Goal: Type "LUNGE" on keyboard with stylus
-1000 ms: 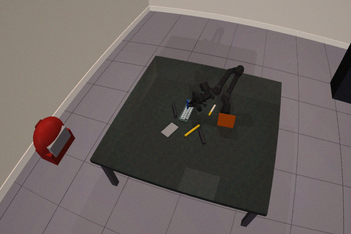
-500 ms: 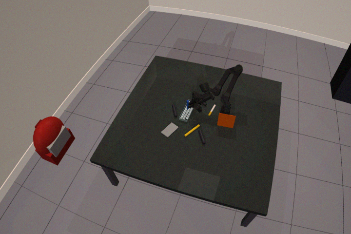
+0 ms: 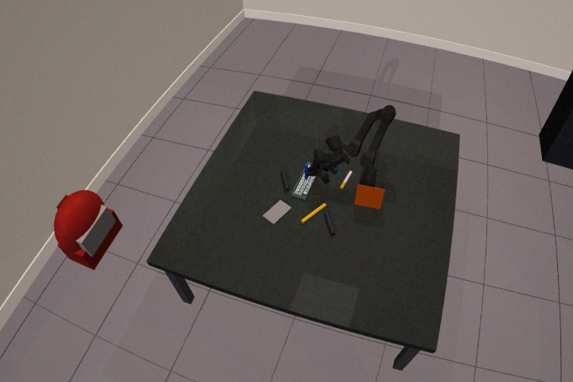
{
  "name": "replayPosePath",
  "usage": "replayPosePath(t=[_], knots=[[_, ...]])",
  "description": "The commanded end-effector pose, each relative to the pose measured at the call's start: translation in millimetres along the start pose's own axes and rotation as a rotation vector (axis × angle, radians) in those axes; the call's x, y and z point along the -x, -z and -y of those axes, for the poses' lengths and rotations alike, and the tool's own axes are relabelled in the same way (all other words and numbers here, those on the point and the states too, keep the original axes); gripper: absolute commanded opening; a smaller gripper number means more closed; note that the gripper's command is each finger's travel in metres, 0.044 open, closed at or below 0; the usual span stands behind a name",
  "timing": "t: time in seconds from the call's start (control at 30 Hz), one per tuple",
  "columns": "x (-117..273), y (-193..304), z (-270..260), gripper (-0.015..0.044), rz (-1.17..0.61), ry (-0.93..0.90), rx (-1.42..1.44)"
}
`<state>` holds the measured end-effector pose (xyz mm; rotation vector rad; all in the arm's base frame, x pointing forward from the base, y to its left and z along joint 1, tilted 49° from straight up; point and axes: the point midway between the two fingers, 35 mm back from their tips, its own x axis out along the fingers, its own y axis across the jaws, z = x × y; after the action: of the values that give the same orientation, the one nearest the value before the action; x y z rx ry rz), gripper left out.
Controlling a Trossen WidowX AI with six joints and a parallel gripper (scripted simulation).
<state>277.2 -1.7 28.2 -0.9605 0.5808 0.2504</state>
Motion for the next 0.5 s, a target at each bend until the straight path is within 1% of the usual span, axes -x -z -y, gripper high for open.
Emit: replayPosePath(t=[0.0,0.47], knots=[[1,-2,-1,0.0081,-0.001,-0.004,0.003],[19,-32,-1,0.0081,0.0,-0.003,0.002]])
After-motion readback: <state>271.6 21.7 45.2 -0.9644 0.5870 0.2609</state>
